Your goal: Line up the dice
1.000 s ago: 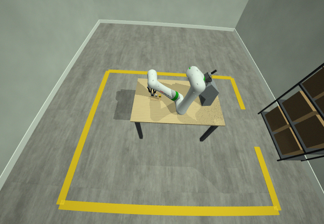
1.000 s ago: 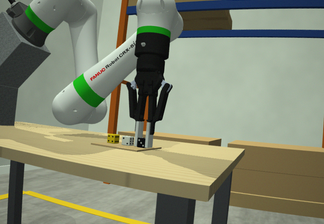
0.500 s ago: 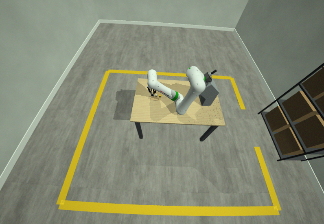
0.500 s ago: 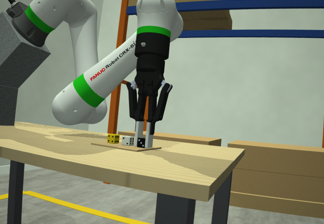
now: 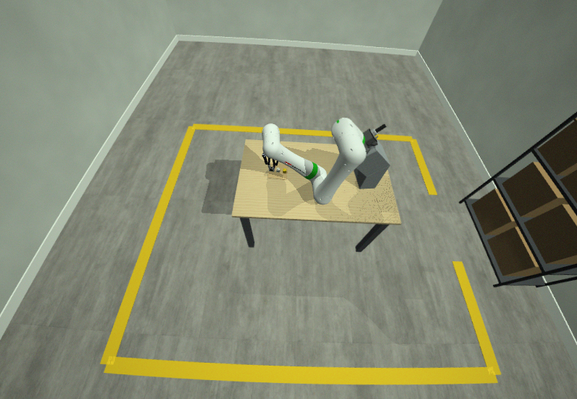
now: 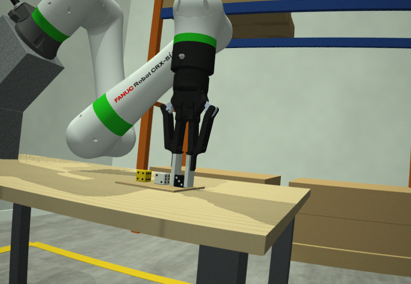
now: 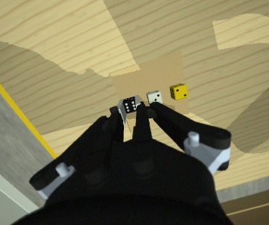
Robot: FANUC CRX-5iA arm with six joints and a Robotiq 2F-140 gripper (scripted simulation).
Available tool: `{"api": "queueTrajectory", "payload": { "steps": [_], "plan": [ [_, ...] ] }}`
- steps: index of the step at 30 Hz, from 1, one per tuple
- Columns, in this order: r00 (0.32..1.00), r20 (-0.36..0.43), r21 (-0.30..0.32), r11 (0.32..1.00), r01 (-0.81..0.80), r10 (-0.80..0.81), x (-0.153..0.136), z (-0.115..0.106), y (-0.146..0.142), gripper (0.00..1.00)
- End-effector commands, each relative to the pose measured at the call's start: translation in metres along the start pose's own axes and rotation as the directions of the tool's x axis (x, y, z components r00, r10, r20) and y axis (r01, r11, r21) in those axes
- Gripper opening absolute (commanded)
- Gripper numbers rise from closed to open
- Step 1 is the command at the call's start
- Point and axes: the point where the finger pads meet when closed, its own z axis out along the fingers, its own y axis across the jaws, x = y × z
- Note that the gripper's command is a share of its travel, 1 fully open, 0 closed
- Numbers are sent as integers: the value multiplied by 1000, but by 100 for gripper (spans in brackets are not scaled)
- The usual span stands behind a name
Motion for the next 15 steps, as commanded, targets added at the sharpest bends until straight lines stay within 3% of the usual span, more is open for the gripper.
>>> {"api": "queueTrajectory", "payload": {
  "steps": [1,15],
  "plan": [
    [1000,0,0,1000,0,0,0,0,0,15],
    [1000,0,0,1000,0,0,0,0,0,25]
  ]
}}
